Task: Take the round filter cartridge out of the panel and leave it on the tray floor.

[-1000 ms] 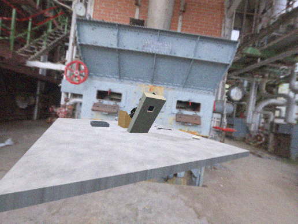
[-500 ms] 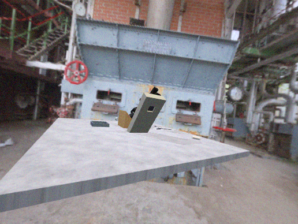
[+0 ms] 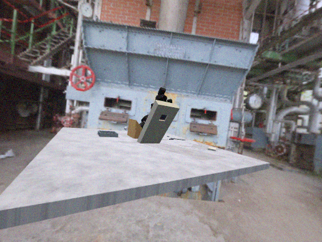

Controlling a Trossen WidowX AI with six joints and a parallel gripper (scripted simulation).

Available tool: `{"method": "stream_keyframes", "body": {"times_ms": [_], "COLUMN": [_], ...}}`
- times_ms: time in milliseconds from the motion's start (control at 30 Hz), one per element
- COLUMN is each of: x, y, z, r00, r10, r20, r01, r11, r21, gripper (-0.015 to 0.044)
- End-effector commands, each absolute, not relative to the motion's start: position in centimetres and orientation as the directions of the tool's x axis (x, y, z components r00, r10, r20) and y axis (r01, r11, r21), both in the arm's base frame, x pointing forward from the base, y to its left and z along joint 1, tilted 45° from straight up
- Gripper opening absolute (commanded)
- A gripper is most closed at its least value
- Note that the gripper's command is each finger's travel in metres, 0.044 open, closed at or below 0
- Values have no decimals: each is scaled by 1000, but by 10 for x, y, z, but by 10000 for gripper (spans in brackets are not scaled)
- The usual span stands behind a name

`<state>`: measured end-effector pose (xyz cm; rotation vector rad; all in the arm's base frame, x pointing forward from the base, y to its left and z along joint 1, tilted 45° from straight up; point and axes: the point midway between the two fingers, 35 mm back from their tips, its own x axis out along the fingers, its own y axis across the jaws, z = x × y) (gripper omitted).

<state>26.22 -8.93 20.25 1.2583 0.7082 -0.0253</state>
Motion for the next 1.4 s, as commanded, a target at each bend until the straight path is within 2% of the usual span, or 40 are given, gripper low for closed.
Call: {"method": "stream_keyframes", "body": {"times_ms": [0, 133, 633, 1367], "x": [285, 289, 290, 319], "y": [-137, -152, -152, -139], "z": [160, 145, 144, 128], "r00": [805, 813, 812, 810], "r10": [393, 399, 399, 399], "r20": [-445, -425, -425, -429], "r01": [31, -87, -89, -88], "r11": [721, 804, 806, 807], "r21": [692, 588, 586, 583], "gripper": [102, 102, 102, 102]}}
